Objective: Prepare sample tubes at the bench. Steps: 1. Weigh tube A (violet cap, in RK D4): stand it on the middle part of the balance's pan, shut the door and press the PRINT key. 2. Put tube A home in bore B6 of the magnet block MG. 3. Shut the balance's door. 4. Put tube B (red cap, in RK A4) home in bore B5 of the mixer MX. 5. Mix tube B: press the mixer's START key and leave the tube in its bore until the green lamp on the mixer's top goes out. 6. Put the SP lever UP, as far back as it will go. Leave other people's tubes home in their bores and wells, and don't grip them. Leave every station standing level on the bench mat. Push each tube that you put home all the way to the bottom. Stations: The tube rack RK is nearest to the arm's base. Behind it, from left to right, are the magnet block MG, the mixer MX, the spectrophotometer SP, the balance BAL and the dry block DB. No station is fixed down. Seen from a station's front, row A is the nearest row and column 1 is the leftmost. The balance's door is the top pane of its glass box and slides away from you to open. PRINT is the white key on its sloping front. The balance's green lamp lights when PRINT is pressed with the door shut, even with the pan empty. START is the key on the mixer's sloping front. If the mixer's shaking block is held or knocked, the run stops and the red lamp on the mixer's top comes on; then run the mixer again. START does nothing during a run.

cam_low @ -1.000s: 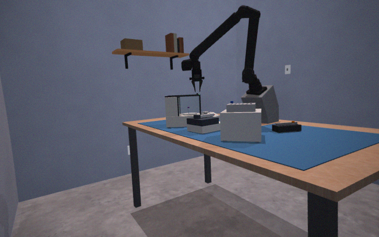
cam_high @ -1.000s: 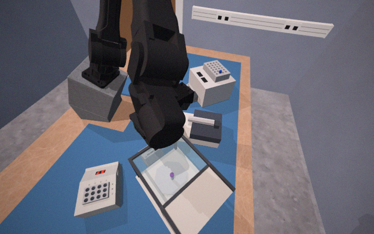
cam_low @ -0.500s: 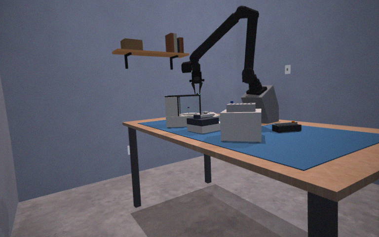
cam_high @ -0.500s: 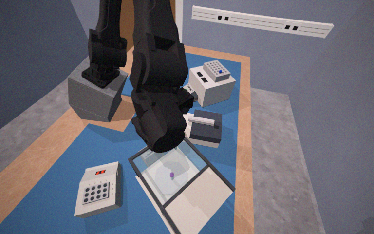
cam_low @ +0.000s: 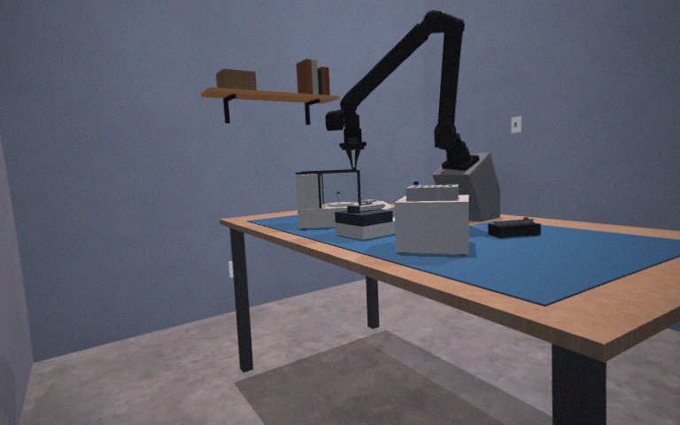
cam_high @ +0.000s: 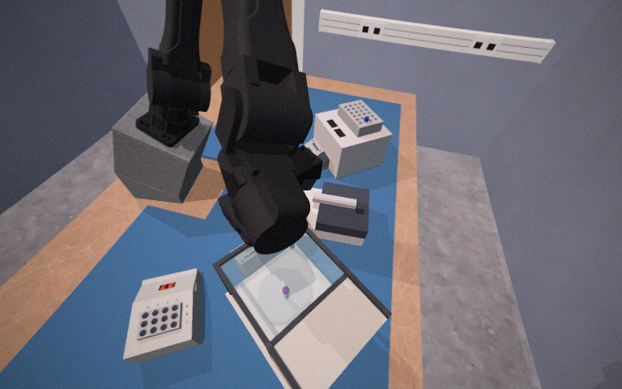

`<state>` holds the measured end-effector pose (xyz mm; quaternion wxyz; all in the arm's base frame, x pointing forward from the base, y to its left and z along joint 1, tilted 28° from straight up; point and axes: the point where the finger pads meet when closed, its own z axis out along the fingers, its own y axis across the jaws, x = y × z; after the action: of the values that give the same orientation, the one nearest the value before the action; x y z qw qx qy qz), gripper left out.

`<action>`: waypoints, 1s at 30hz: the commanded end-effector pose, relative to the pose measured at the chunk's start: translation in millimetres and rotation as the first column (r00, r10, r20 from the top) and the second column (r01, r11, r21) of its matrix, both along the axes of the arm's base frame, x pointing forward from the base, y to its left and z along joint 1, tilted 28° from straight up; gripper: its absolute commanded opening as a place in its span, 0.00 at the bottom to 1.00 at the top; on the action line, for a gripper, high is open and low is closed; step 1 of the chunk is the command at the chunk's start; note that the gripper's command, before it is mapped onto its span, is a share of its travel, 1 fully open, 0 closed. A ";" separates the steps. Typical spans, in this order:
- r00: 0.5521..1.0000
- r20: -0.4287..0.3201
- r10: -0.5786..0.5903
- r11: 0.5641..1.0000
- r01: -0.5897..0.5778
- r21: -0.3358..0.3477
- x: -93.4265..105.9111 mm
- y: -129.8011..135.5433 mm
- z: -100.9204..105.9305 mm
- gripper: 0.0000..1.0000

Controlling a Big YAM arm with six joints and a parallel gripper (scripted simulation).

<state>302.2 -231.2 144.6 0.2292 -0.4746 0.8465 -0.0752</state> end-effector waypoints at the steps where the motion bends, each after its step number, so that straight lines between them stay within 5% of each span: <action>1: 1.000 0.021 -0.011 1.000 0.011 -0.022 5.6 -6.6 11.8 0.06; 30: 1.000 0.018 -0.007 1.000 0.008 -0.018 28.1 -17.8 21.9 0.06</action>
<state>313.2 -239.1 149.5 0.2295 -0.4726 0.8474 -0.0769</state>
